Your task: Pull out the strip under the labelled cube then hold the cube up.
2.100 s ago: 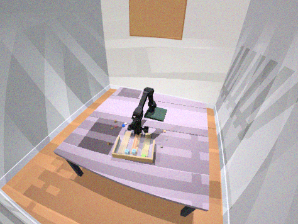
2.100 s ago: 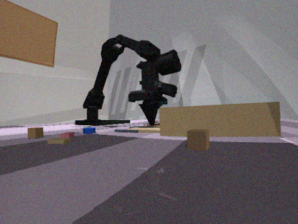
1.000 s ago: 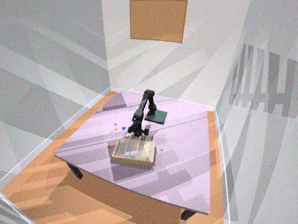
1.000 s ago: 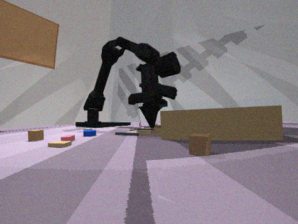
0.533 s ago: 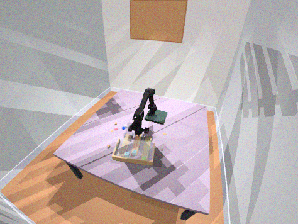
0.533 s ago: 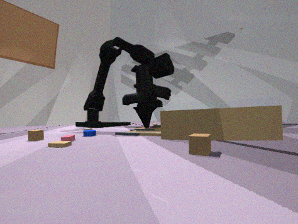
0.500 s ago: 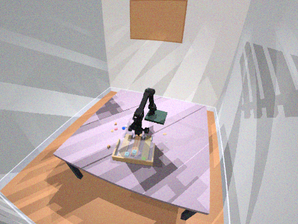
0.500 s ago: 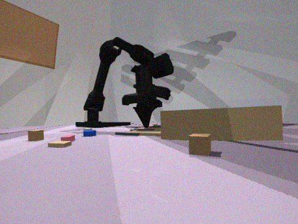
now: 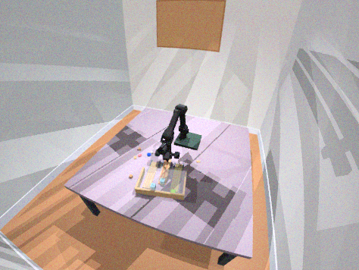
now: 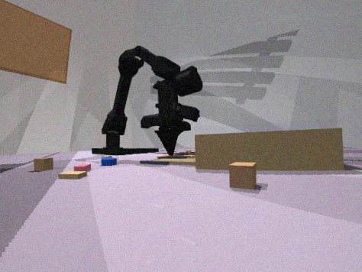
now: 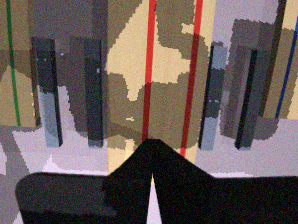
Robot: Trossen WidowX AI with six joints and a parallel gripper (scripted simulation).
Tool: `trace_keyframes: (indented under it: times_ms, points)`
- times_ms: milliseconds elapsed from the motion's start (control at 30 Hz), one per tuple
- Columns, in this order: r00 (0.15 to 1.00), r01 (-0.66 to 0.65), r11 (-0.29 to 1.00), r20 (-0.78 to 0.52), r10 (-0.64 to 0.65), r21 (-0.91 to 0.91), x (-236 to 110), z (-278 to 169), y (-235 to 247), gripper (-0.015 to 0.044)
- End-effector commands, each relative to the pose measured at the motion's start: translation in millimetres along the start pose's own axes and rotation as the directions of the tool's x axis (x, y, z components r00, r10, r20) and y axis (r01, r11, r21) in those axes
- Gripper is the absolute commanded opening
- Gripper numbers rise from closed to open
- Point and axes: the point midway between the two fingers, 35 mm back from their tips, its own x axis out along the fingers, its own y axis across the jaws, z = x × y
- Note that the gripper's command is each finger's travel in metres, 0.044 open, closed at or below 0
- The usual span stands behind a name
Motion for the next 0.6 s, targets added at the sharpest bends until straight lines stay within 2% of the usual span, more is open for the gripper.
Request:
trace_keyframes:
  times_ms: [0,567]
  points:
    - [1.0,-0.004,1.0,-0.031,0.004,-0.005,6.5,-14.5,1.2,0.0]
    - [0.999,-0.004,1.0,-0.033,0.004,-0.005,6.4,-38.9,0.8,0.0]
